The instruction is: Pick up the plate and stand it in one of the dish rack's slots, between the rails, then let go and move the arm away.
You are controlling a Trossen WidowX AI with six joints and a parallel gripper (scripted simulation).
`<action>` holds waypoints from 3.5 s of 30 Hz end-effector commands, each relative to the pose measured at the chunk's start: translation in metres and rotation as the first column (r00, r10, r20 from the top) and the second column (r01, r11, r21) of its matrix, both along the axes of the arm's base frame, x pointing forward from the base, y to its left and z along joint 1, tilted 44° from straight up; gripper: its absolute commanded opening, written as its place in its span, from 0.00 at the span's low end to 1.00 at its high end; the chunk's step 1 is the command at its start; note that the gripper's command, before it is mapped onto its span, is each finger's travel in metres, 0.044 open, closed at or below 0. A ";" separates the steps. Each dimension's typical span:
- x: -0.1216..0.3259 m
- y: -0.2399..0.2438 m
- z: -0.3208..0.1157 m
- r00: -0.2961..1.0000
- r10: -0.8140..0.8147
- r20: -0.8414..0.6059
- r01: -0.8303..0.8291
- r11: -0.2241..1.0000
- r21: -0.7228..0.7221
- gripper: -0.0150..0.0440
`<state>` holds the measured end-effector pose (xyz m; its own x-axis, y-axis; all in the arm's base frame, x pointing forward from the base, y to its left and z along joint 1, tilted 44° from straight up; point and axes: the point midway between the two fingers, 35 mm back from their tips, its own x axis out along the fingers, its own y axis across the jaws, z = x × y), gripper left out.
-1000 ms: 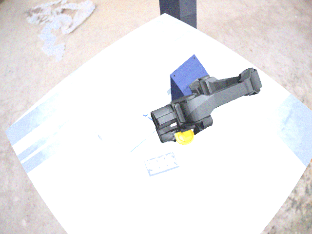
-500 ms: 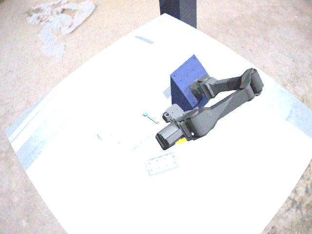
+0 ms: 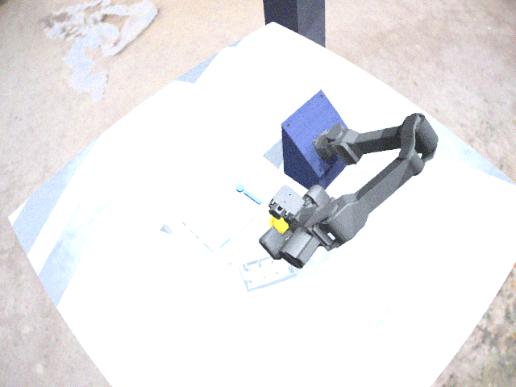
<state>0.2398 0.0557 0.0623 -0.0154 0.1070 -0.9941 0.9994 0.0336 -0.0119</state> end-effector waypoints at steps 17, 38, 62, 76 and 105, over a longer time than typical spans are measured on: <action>0.014 0.014 -0.025 0.928 0.280 0.244 -0.173 0.907 -0.385 0.25; 0.016 0.043 -0.014 0.702 0.522 0.485 -0.098 0.745 -0.660 0.25; -0.004 0.064 0.012 0.452 0.621 0.641 0.090 0.683 -0.725 0.25; 0.007 0.075 -0.010 0.454 0.621 0.639 0.086 0.683 -0.725 0.25; 0.026 0.083 -0.039 0.453 0.614 0.646 0.095 0.687 -0.720 0.25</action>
